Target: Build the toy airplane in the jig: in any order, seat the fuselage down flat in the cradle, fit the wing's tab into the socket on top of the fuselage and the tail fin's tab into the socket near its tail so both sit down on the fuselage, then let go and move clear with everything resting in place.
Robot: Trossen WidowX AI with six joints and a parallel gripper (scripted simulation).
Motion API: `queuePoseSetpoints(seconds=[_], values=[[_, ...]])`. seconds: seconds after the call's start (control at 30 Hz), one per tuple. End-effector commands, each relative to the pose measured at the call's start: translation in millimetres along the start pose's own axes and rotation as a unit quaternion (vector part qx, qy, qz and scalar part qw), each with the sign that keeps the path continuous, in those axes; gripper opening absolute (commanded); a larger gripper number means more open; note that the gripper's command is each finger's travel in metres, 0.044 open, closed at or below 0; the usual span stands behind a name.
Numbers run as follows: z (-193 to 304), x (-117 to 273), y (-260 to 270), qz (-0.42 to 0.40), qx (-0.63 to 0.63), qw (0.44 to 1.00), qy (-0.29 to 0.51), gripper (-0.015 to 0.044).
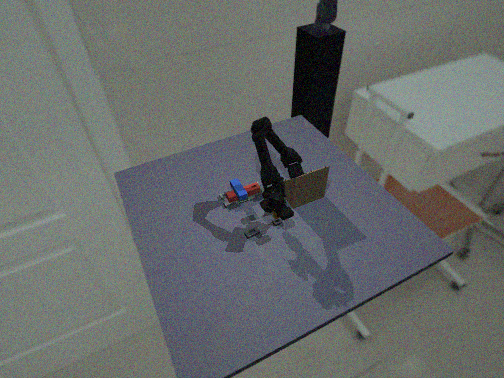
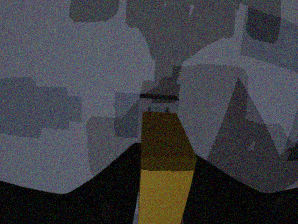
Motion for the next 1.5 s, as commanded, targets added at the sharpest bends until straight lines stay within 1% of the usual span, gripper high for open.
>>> queuePoseSetpoints(seconds=[0.0, 0.83, 0.97, 1.47], values=[[-1.7, 10.3, 1.2, -0.003, -0.004, 1.000, 0.000, 0.0000], [4.9, 87.2, -2.5, -0.002, -0.003, 1.000, -0.001, 0.0000], [4.3, 89.3, -4.9, -0.002, -0.003, 1.000, -0.001, 0.0000], [-14.8, 86.9, -52.9, -0.019, 0.000, 1.000, 0.000, 0.0000]])
Point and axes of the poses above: the point midway between the two fingers, 35 mm back from their tips, its own x axis back along the fingers, its own y axis across the jaws, z = x × y, the point moved 8 cm from there along x, back along the fingers
